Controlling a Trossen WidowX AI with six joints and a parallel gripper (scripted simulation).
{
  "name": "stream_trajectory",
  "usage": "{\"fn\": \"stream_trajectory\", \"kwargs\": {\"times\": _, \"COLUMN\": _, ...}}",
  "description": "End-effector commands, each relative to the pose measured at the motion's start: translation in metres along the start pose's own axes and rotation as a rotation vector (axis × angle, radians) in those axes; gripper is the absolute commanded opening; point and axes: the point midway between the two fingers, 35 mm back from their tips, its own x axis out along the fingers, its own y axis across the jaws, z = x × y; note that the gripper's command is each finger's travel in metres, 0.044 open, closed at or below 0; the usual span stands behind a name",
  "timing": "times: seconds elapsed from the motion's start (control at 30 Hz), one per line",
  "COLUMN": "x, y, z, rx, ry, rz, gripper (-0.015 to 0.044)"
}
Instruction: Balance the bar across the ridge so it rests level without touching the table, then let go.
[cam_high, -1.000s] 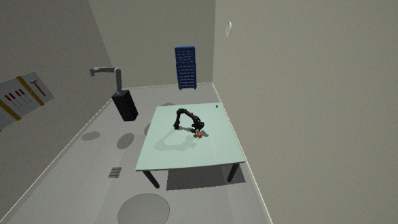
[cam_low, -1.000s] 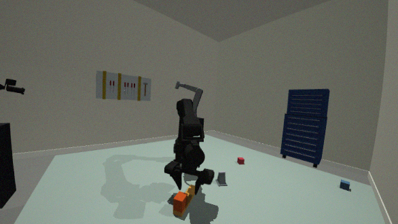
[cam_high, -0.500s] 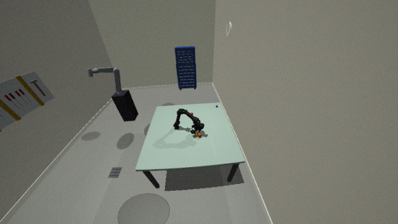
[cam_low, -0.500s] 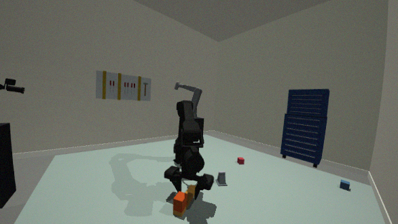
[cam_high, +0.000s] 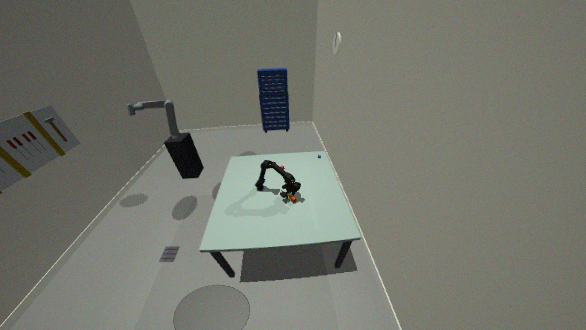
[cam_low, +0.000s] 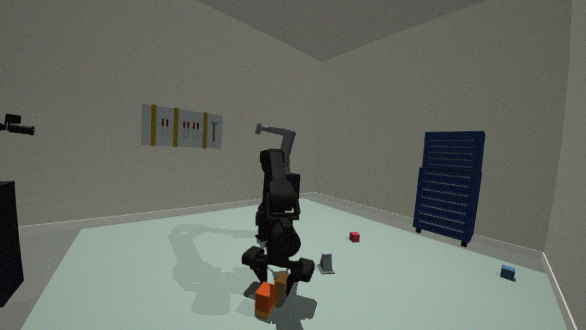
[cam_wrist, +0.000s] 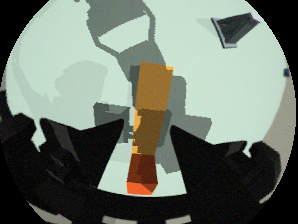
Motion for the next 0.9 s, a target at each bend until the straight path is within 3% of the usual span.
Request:
{"fn": "stream_trajectory", "kwargs": {"times": 0.0, "x": 0.000, "y": 0.000, "z": 0.000, "rx": 0.000, "ry": 0.000, "rz": 0.000, "gripper": 0.0263}}
{"fn": "stream_trajectory", "kwargs": {"times": 0.13, "x": 0.000, "y": 0.000, "z": 0.000, "rx": 0.000, "ry": 0.000, "rz": 0.000, "gripper": 0.0157}}
{"fn": "stream_trajectory", "kwargs": {"times": 0.4, "x": 0.000, "y": 0.000, "z": 0.000, "rx": 0.000, "ry": 0.000, "rz": 0.000, "gripper": 0.0104}}
{"fn": "stream_trajectory", "kwargs": {"times": 0.53, "x": -0.006, "y": -0.001, "z": -0.001, "rx": 0.000, "ry": 0.000, "rz": 0.000, "gripper": 0.0000}}
{"fn": "stream_trajectory", "kwargs": {"times": 0.87, "x": -0.032, "y": -0.002, "z": -0.004, "rx": -0.001, "ry": 0.001, "rz": 0.001, "gripper": 0.0000}}
